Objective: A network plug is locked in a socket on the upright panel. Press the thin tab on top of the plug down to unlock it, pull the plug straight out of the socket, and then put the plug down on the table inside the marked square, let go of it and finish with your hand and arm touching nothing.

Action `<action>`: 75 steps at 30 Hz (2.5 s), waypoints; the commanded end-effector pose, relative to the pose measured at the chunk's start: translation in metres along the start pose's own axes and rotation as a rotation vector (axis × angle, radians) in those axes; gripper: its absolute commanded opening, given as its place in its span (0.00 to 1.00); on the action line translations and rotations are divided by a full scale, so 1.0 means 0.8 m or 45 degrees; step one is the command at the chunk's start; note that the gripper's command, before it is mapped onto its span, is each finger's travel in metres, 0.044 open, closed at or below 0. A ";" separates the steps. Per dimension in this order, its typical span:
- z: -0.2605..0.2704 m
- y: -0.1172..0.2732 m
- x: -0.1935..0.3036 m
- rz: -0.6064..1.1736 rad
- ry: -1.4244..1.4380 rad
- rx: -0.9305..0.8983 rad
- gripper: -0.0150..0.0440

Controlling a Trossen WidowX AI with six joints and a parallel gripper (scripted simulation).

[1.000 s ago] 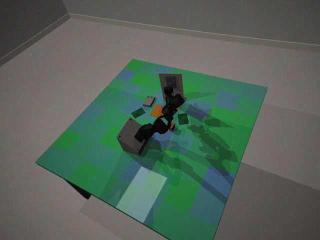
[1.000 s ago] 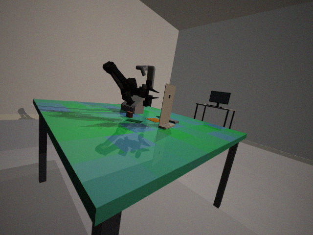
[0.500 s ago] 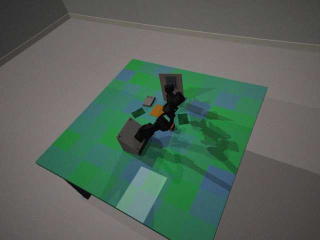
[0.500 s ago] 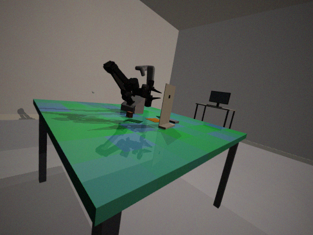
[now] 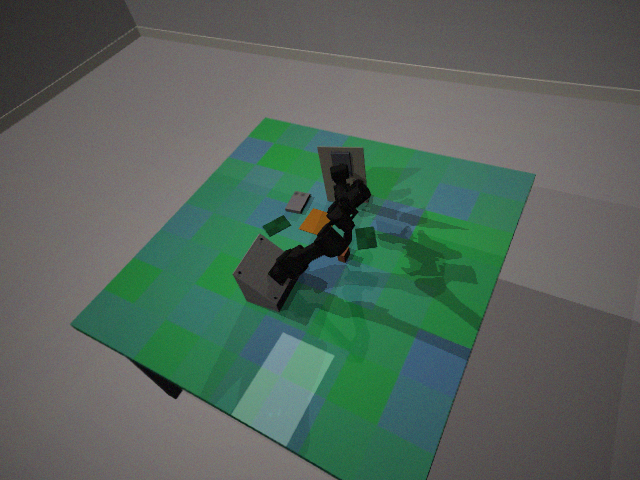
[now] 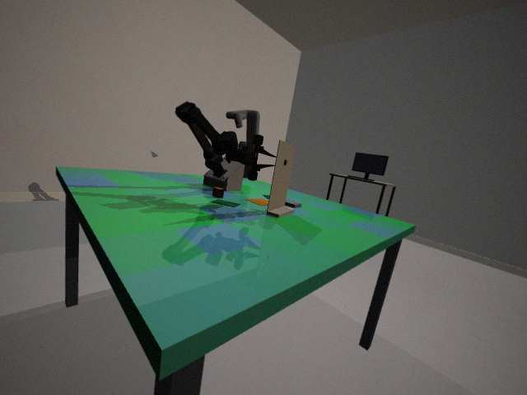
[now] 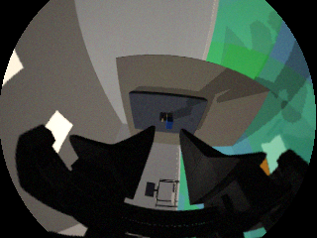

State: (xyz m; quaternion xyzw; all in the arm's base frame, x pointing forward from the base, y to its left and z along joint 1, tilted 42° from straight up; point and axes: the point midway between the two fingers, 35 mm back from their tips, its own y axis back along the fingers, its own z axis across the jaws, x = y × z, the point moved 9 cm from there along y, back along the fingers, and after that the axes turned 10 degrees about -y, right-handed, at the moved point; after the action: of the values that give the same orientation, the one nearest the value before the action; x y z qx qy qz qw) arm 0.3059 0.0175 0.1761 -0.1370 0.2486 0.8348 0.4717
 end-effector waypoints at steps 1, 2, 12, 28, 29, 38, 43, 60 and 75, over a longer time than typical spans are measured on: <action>0.001 -0.009 -0.003 -0.004 -0.003 0.001 0.52; 0.001 -0.010 -0.003 -0.004 -0.003 0.001 0.52; 0.000 -0.027 -0.006 -0.004 -0.003 -0.001 0.52; 0.000 -0.029 -0.006 -0.005 -0.003 -0.001 0.34; 0.000 -0.029 -0.006 -0.005 -0.003 -0.001 0.33; 0.000 -0.029 -0.006 -0.005 -0.003 -0.001 0.25; 0.000 -0.027 -0.005 -0.004 -0.003 -0.001 0.25; 0.000 -0.016 -0.002 -0.004 -0.003 0.000 0.25; -0.001 -0.007 0.001 -0.004 -0.004 0.000 0.25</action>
State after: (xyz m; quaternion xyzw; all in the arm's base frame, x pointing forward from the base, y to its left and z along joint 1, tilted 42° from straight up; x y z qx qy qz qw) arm 0.3139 0.0210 0.1735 -0.1352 0.2474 0.8345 0.4734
